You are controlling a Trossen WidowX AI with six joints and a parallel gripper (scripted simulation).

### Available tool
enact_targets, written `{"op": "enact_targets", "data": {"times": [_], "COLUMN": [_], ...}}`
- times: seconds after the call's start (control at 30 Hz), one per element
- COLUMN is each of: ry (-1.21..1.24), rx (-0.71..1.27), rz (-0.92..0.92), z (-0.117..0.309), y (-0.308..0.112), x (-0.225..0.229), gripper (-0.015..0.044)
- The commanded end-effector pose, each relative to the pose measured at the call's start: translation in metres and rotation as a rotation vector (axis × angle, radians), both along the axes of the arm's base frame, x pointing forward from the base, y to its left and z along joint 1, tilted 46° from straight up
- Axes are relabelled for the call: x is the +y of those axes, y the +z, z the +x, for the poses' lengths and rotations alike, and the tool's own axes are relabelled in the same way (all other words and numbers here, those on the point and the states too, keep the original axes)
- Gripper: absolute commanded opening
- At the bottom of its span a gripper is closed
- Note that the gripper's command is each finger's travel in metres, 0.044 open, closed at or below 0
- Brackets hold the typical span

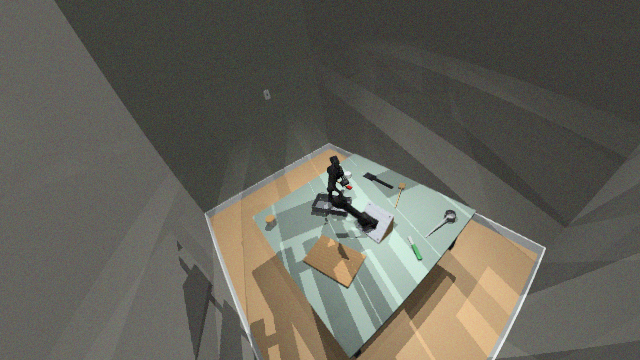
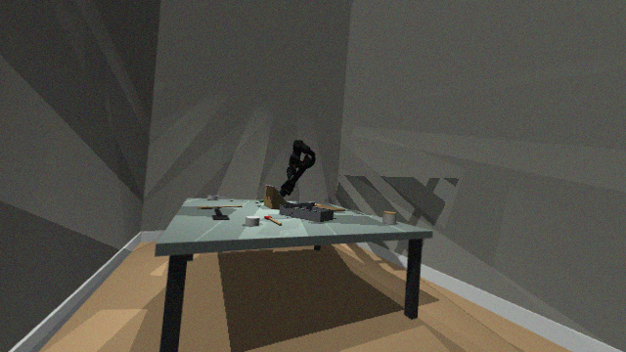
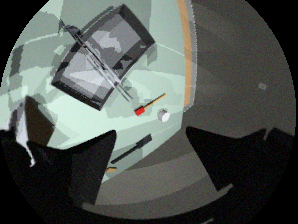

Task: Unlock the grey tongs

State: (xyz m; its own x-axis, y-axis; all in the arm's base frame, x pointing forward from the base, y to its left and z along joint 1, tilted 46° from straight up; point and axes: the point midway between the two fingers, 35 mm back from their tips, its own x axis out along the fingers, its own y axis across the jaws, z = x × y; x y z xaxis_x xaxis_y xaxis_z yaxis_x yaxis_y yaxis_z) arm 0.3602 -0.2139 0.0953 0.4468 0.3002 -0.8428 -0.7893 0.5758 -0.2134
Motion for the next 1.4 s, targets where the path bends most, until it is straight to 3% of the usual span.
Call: {"op": "enact_targets", "data": {"times": [0.0,0.27,1.37], "ry": [0.237,0.797,0.809], "rx": [-0.002,-0.067,-0.068], "rz": [0.042,0.213,0.220], "z": [0.009,0.011,0.025], "y": [-0.019,-0.062,-0.075], "x": [0.037,0.137,0.158], "gripper": [0.0440,0.0440,0.0440]}}
